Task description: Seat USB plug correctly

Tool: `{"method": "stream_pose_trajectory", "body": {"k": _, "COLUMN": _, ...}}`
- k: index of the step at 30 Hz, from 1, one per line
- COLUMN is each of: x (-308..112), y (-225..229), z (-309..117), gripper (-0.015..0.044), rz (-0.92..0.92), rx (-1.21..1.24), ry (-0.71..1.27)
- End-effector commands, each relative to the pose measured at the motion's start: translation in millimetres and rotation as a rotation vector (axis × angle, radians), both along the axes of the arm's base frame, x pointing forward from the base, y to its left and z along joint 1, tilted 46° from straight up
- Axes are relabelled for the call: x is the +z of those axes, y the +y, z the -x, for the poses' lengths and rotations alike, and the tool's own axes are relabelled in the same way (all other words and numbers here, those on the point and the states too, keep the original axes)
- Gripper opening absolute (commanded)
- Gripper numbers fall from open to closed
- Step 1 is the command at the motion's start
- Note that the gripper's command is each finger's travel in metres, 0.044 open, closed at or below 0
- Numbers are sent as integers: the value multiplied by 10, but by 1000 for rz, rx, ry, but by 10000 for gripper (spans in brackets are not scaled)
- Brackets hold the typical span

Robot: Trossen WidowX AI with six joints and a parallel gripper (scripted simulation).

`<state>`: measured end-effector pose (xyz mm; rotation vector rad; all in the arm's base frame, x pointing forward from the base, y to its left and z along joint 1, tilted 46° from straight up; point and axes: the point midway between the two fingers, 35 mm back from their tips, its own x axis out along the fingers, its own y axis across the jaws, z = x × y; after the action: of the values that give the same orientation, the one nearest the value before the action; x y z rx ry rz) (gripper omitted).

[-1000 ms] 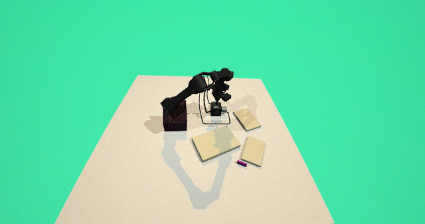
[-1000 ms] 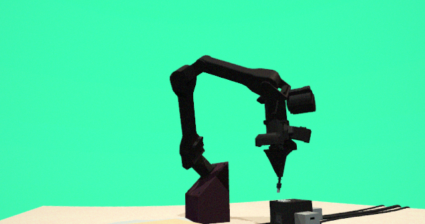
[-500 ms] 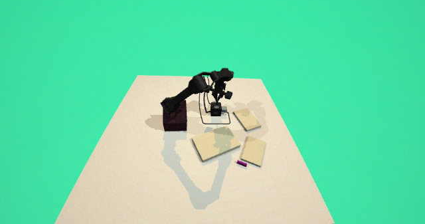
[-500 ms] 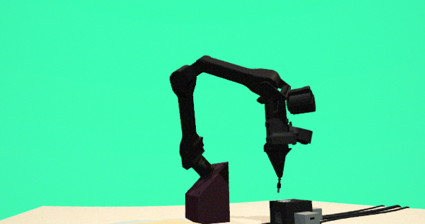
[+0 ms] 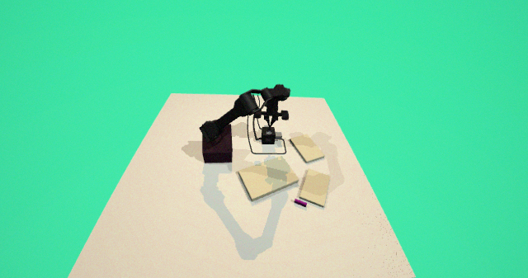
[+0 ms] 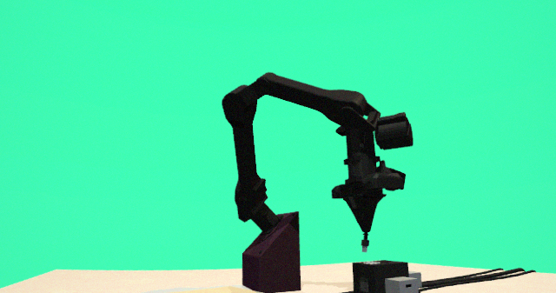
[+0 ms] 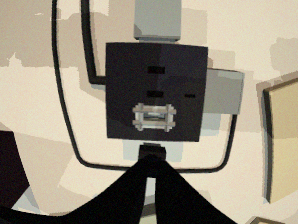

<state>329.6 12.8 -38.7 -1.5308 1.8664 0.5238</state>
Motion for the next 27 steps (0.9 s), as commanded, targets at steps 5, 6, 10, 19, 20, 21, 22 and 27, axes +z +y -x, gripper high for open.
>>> {"method": "stream_pose_trajectory", "body": {"k": 5, "x": -2, "y": 0, "z": 2, "gripper": 0, "rz": -7, "rx": 45, "ry": 45}}
{"method": "stream_pose_trajectory", "body": {"k": 6, "x": -2, "y": 0, "z": 2, "gripper": 0, "rz": -7, "rx": 45, "ry": 45}}
{"method": "stream_pose_trajectory", "body": {"k": 10, "x": -2, "y": 0, "z": 2, "gripper": 0, "rz": -7, "rx": 45, "ry": 45}}
{"method": "stream_pose_trajectory", "body": {"k": 19, "x": -9, "y": -2, "z": -2, "gripper": 0, "rz": -11, "rx": 41, "ry": 38}}
{"method": "stream_pose_trajectory", "body": {"k": 20, "x": -10, "y": -3, "z": -2, "gripper": 0, "rz": -11, "rx": 41, "ry": 38}}
{"method": "stream_pose_trajectory", "body": {"k": 21, "x": -11, "y": -3, "z": -2, "gripper": 0, "rz": -12, "rx": 41, "ry": 38}}
{"method": "stream_pose_trajectory", "body": {"k": 22, "x": -12, "y": -3, "z": -2, "gripper": 0, "rz": -13, "rx": 41, "ry": 38}}
{"method": "stream_pose_trajectory", "body": {"k": 27, "x": -19, "y": -5, "z": -2, "gripper": 0, "rz": -17, "rx": 42, "ry": 37}}
